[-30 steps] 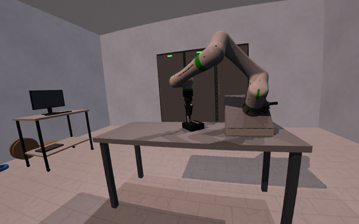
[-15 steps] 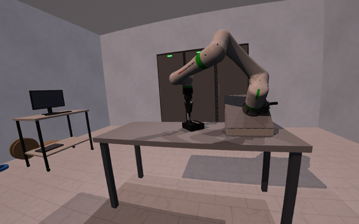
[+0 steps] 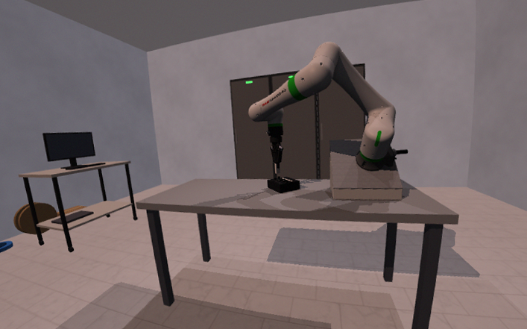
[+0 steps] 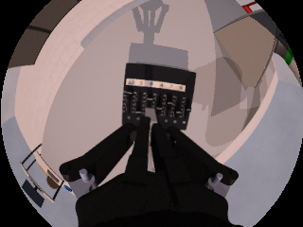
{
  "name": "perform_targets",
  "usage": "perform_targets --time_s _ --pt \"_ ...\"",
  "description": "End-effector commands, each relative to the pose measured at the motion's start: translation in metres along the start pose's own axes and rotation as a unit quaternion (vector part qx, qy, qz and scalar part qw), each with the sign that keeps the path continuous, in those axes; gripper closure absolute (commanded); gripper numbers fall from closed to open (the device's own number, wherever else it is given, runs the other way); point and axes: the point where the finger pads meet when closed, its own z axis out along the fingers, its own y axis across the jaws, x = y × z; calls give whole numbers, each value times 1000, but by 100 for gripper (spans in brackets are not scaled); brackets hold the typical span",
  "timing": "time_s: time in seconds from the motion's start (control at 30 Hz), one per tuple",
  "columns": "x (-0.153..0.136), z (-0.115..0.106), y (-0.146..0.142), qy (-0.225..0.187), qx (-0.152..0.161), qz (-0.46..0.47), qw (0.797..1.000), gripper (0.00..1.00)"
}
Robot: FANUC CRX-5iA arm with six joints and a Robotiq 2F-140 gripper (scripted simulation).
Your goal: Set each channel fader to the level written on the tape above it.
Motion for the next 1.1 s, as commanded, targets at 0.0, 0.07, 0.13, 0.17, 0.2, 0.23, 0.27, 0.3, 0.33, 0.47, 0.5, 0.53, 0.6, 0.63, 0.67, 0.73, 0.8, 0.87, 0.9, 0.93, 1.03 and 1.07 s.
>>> perform_targets --time_s 0.0,0.07,0.13,0.17,0.2,0.23,0.27,0.3,0.33,0.47,0.5,0.53,0.6,0.63,0.67,0.73,0.8,0.87,0.9,0.93,1.03,1.07 --pt "0 0 0 0 0 0 1000 100" --pt "0 0 0 0 0 0 1000 100" --pt "0 0 0 0 0 0 1000 100" --pt "0 0 0 0 0 0 1000 100" --pt "0 0 0 0 0 0 1000 100" --pt "0 0 1 0 0 0 1000 100" --pt "-2 0 5 0 0 0 1000 100" --pt "-6 0 13 0 0 0 1000 100" --pt "-10 1 26 0 0 0 1000 100" --pt "-22 4 65 0 0 0 1000 100" --pt "-22 4 66 0 0 0 1000 100" --pt "-22 4 66 0 0 0 1000 100" --pt "-22 4 66 0 0 0 1000 100" --pt "-22 4 66 0 0 0 1000 100" --pt "-22 4 66 0 0 0 1000 100" --pt "-22 4 66 0 0 0 1000 100" --pt "-22 4 66 0 0 0 1000 100" --pt "-22 4 66 0 0 0 1000 100" --pt "-22 4 66 0 0 0 1000 100" --pt "-22 4 66 0 0 0 1000 100" --pt "-22 4 66 0 0 0 1000 100" --pt "-22 4 66 0 0 0 1000 100"
